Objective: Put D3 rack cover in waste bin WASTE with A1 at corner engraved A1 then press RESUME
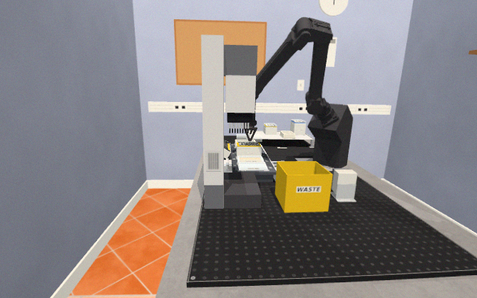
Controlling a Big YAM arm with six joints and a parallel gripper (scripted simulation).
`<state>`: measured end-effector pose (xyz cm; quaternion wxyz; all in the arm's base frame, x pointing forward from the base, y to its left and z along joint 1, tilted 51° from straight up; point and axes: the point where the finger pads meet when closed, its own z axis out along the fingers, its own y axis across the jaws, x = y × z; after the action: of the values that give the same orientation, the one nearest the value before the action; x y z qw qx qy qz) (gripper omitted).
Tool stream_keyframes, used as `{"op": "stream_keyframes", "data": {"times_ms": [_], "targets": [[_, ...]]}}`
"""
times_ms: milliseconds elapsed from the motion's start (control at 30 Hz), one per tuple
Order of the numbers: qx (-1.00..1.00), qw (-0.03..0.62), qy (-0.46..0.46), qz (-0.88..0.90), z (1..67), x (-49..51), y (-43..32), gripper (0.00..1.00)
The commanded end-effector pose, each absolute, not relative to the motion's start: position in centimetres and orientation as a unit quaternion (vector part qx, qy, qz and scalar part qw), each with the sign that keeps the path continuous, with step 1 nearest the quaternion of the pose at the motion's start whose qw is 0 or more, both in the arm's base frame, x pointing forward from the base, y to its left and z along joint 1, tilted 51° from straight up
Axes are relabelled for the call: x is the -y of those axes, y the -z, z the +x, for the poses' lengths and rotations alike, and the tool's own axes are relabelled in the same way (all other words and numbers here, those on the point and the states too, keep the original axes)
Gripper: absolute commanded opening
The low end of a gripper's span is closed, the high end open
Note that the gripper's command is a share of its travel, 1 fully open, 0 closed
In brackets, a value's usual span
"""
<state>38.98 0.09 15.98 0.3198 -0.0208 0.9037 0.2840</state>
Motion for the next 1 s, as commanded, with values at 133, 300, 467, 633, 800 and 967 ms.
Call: {"op": "stream_keyframes", "data": {"times_ms": [133,300,467,633,800,967], "targets": [[-0.898,0.344,-0.272,-0.031,39.4,1.4,-18.7,0.00],[-0.898,0.345,-0.272,-0.031,38.9,1.9,-19.2,0.00],[-0.898,0.344,-0.272,-0.031,38.4,2.3,-19.7,0.00],[-0.898,0.345,-0.271,-0.032,38.1,2.6,-20.1,0.00],[-0.898,0.345,-0.271,-0.032,37.6,3.0,-20.7,0.00],[-0.899,0.343,-0.271,-0.031,37.2,3.5,-21.0,0.00]]}}
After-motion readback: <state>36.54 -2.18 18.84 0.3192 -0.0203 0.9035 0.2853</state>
